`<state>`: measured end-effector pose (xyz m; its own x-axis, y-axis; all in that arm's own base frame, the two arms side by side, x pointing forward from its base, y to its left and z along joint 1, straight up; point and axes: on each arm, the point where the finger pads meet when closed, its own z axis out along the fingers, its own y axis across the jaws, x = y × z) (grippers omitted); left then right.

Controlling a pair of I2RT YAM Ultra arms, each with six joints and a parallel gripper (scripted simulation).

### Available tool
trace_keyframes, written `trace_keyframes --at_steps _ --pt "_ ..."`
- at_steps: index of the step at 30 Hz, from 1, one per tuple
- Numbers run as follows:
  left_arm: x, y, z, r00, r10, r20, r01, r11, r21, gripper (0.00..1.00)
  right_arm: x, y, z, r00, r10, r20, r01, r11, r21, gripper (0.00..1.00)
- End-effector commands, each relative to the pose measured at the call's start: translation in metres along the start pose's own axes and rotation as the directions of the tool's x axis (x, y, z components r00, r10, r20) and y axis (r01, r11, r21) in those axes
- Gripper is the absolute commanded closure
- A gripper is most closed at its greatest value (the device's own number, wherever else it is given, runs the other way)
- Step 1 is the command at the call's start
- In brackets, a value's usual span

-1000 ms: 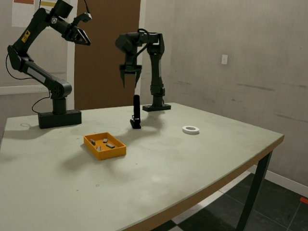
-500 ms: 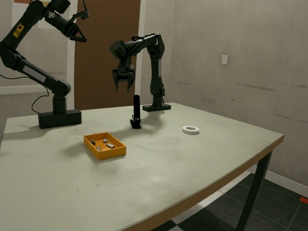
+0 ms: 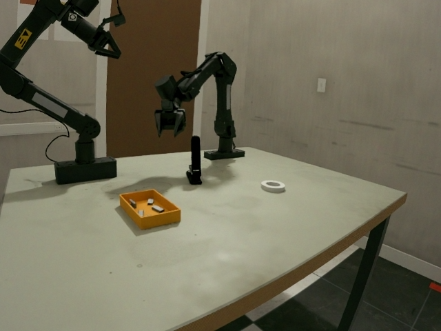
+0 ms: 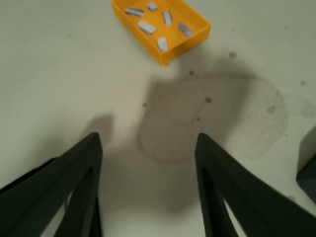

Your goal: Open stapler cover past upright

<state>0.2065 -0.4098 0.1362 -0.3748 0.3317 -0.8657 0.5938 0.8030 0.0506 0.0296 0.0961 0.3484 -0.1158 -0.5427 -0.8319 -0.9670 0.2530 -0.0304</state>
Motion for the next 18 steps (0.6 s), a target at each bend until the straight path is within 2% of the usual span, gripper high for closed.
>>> trace_keyframes --at_steps 1,11,14,18 --pt "-0.031 -0.003 -0.016 0.970 -0.064 0.236 0.062 0.998 0.015 0.50 -0.002 -0.001 -0.003 1.000 0.007 -0.004 -0.007 1.000 0.000 0.43" --pt "0.004 0.020 -0.063 0.895 -0.135 0.425 0.140 0.990 0.018 0.50 -0.002 -0.001 -0.003 1.000 0.006 -0.004 -0.006 1.000 -0.003 0.43" --pt "0.011 0.024 -0.066 0.895 -0.130 0.426 0.139 0.990 0.009 0.50 -0.002 -0.001 -0.003 1.000 0.006 -0.004 -0.006 1.000 -0.003 0.43" --pt "0.056 0.042 -0.066 0.921 -0.090 0.379 0.116 0.992 -0.047 0.50 -0.002 -0.001 -0.003 1.000 0.006 -0.004 -0.006 1.000 -0.003 0.43"
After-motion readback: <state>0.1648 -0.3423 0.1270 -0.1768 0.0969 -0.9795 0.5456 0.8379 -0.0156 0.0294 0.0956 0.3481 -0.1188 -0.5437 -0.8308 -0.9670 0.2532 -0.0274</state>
